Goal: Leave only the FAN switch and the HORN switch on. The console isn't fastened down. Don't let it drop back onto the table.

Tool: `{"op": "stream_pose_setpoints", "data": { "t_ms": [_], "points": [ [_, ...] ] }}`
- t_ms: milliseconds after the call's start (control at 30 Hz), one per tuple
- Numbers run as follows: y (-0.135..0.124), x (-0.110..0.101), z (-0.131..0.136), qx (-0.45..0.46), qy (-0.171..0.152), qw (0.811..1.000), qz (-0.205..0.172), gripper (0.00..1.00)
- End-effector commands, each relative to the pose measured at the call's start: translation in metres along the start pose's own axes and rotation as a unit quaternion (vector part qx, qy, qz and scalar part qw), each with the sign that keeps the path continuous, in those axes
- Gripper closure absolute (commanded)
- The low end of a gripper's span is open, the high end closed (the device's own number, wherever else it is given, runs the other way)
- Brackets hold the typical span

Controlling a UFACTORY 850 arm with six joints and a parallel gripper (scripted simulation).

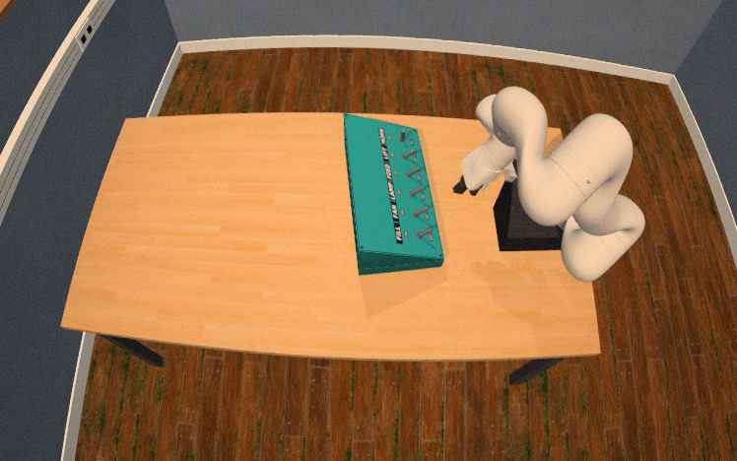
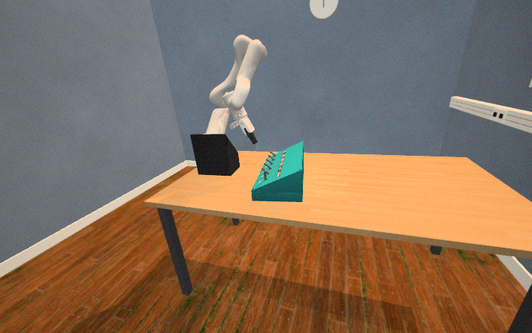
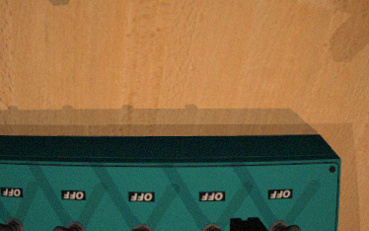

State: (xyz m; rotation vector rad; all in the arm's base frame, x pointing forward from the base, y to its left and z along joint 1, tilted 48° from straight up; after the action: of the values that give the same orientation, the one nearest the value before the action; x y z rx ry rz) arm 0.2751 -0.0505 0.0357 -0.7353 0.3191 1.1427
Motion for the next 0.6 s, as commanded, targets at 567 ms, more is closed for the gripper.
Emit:
{"op": "stream_pose_setpoints", "data": {
  "t_ms": [567],
  "points": [
    [-0.001,0.027,0.000,0.000,0.001,1.000,0.000,1.00]
  ]
}}
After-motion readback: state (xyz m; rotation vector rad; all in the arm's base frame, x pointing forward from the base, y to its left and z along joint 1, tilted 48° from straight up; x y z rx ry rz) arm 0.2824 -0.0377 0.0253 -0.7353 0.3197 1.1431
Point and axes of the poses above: the point where the finger pads meet when closed, its own x axis out along the fingers, its own z axis across the jaws, y = z × x, the point moved 5 cm from there along -x, back along the fingers, and after that the axes turned 2 degrees about -x, right-handed, at the moved point
